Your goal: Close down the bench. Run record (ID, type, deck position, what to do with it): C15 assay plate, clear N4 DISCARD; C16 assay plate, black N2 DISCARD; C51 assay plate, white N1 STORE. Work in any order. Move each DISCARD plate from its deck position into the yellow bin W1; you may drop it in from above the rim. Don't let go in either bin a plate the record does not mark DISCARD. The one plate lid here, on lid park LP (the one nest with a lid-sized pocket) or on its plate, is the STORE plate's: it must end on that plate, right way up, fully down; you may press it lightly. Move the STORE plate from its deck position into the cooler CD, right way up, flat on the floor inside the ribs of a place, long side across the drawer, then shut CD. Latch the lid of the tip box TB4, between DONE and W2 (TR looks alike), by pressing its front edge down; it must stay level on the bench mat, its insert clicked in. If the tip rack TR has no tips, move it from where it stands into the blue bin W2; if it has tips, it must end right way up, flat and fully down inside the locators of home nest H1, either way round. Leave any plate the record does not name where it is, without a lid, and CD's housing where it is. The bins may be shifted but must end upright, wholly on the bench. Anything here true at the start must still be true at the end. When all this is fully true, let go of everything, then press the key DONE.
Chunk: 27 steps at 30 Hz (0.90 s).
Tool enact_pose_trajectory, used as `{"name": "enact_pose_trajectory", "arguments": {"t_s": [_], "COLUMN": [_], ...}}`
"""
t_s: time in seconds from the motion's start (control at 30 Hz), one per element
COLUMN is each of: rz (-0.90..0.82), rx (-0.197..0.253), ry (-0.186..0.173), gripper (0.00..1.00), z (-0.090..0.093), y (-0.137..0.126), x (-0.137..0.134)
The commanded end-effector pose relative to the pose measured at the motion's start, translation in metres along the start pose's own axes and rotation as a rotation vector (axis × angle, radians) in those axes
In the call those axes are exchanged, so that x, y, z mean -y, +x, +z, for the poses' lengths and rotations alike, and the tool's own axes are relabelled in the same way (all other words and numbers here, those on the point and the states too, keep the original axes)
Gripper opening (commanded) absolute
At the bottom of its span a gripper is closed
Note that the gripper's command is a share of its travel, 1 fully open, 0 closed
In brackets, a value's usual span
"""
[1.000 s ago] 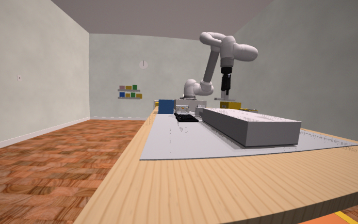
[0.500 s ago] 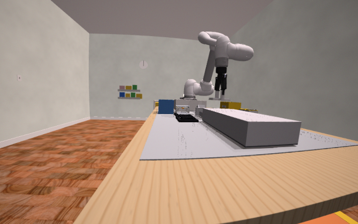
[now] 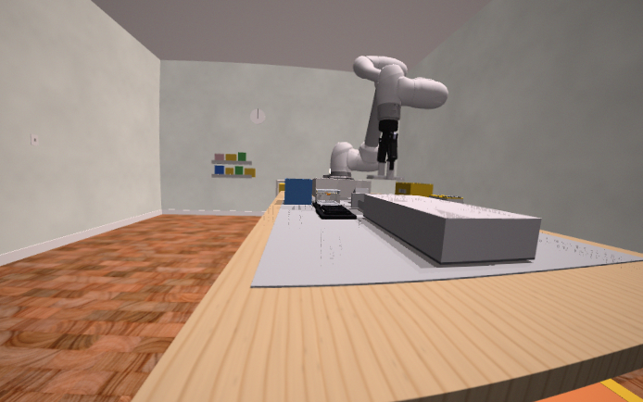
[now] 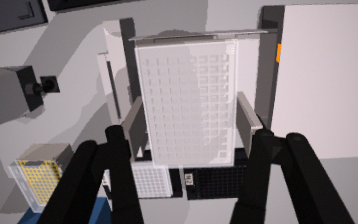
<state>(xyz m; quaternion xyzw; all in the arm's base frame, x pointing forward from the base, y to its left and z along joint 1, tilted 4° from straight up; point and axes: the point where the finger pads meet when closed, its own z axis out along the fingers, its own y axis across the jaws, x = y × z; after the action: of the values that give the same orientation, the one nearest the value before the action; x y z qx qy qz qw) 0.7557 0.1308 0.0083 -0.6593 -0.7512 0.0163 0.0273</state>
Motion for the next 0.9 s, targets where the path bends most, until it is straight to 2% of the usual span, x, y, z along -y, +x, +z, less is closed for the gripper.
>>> {"name": "enact_pose_trajectory", "arguments": {"t_s": [0.0, 0.57, 0.87], "rz": [0.002, 0.002, 0.002], "rx": [-0.001, -0.001, -0.001], "ry": [-0.003, -0.003, -0.003], "gripper": [0.0, 0.0, 0.0], "z": [-0.0005, -0.0005, 0.0088], "y": [-0.0135, -0.017, -0.0168], "x": [0.0043, 0.0056, 0.0057]}}
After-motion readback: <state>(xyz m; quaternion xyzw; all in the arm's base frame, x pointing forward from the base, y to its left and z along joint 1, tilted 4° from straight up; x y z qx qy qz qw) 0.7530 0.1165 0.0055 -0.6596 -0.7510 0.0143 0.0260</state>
